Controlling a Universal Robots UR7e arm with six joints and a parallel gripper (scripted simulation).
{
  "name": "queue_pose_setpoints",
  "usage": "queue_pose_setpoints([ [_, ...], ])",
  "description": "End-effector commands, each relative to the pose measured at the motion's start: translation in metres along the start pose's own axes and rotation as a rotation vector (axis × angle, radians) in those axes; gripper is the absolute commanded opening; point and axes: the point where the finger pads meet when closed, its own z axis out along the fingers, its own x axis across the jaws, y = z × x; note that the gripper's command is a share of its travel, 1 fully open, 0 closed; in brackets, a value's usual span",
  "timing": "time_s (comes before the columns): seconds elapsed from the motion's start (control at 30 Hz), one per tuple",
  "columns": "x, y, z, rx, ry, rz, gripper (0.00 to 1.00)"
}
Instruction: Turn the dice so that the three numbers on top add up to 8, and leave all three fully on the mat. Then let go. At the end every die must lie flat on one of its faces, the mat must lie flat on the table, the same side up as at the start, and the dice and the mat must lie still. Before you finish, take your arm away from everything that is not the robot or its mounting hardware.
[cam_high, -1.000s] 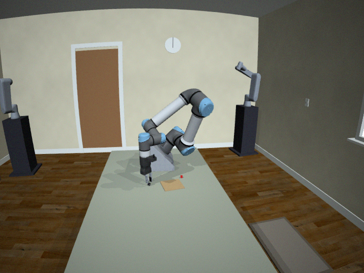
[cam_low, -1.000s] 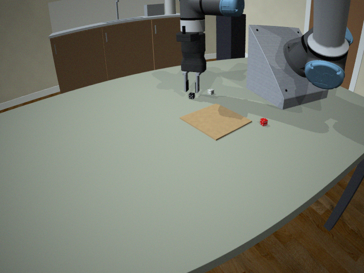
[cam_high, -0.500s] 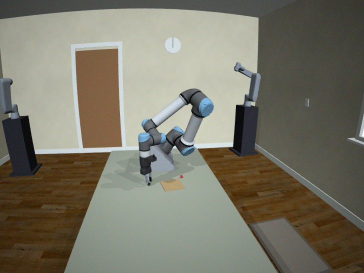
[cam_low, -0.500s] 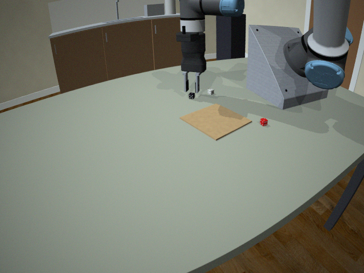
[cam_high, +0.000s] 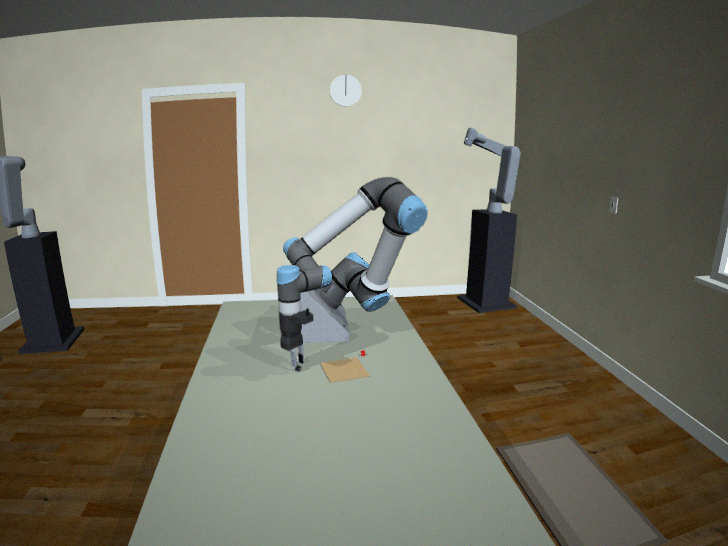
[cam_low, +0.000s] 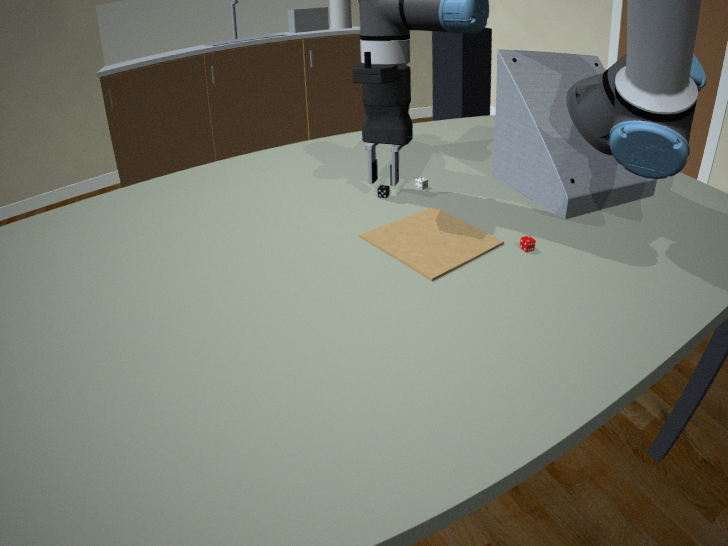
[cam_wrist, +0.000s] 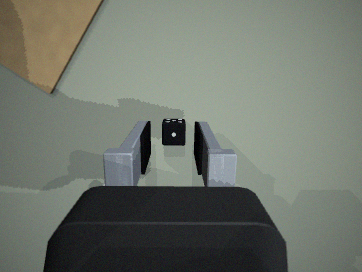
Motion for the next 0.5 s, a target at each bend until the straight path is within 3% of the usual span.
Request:
queue_pose_setpoints([
  [0.0,-0.0001,-0.0008,0.0003,0.000,0.000,-0.001,0.64],
  [0.47,-0.0001,-0.0008,0.0039,0.000,0.000,-0.001,0.64],
])
